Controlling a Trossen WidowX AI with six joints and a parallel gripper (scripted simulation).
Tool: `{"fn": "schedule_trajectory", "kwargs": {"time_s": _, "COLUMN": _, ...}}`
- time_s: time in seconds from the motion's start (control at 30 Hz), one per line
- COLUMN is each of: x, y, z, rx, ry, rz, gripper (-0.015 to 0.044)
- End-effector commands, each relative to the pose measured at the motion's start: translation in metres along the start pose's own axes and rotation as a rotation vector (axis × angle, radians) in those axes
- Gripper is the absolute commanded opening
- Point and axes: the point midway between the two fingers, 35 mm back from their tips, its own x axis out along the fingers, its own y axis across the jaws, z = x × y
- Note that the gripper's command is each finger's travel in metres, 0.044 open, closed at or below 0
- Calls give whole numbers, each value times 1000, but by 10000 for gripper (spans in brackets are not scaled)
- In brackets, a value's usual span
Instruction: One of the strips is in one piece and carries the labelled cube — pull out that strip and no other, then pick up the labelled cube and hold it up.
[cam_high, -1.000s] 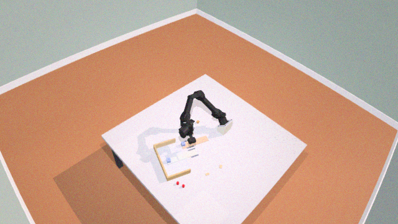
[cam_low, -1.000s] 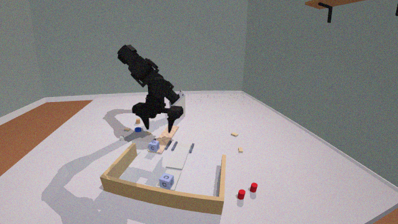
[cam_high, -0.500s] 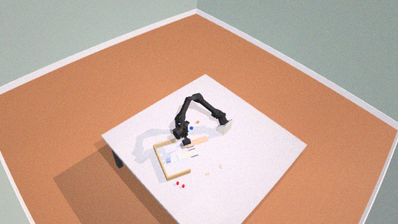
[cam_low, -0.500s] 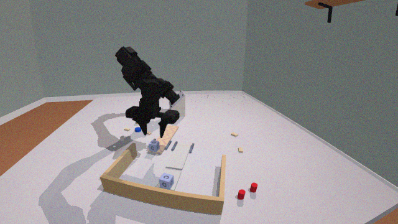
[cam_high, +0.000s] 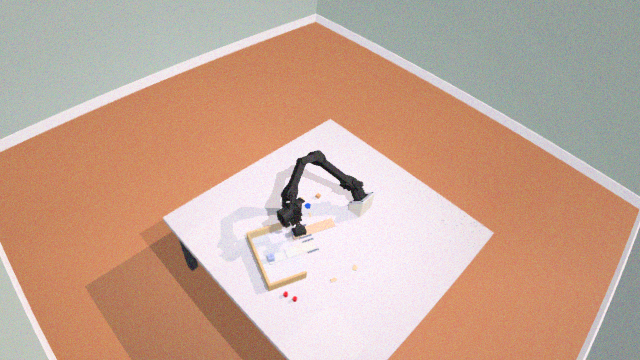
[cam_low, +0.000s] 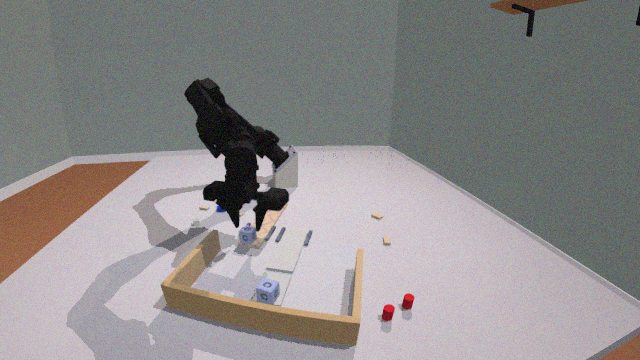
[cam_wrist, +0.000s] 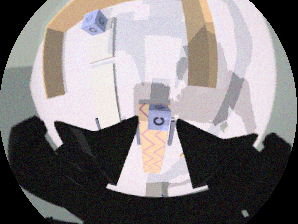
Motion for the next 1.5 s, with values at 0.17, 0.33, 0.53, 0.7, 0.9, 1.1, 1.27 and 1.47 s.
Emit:
{"fn": "schedule_trajectory", "kwargs": {"time_s": 0.17, "x": 15, "y": -1, "z": -2, "rx": -4, "ry": 2, "rz": -7, "gripper": 250}}
{"fn": "schedule_trajectory", "kwargs": {"time_s": 0.33, "x": 23, "y": -2, "z": -2, "rx": -4, "ry": 2, "rz": -8, "gripper": 250}}
{"fn": "schedule_trajectory", "kwargs": {"time_s": 0.53, "x": 25, "y": -2, "z": -1, "rx": 0, "ry": 1, "rz": -3, "gripper": 224}}
{"fn": "schedule_trajectory", "kwargs": {"time_s": 0.7, "x": 25, "y": -2, "z": -1, "rx": 0, "ry": 1, "rz": -3, "gripper": 151}}
{"fn": "schedule_trajectory", "kwargs": {"time_s": 0.9, "x": 25, "y": -2, "z": -1, "rx": 0, "ry": 1, "rz": -3, "gripper": 111}}
{"fn": "schedule_trajectory", "kwargs": {"time_s": 1.1, "x": 15, "y": -2, "z": -13, "rx": 0, "ry": 2, "rz": -2, "gripper": 0}}
{"fn": "schedule_trajectory", "kwargs": {"time_s": 1.27, "x": -3, "y": -5, "z": -38, "rx": -3, "ry": 4, "rz": -2, "gripper": 0}}
{"fn": "schedule_trajectory", "kwargs": {"time_s": 1.47, "x": -17, "y": -9, "z": -61, "rx": -7, "ry": 5, "rz": -7, "gripper": 0}}
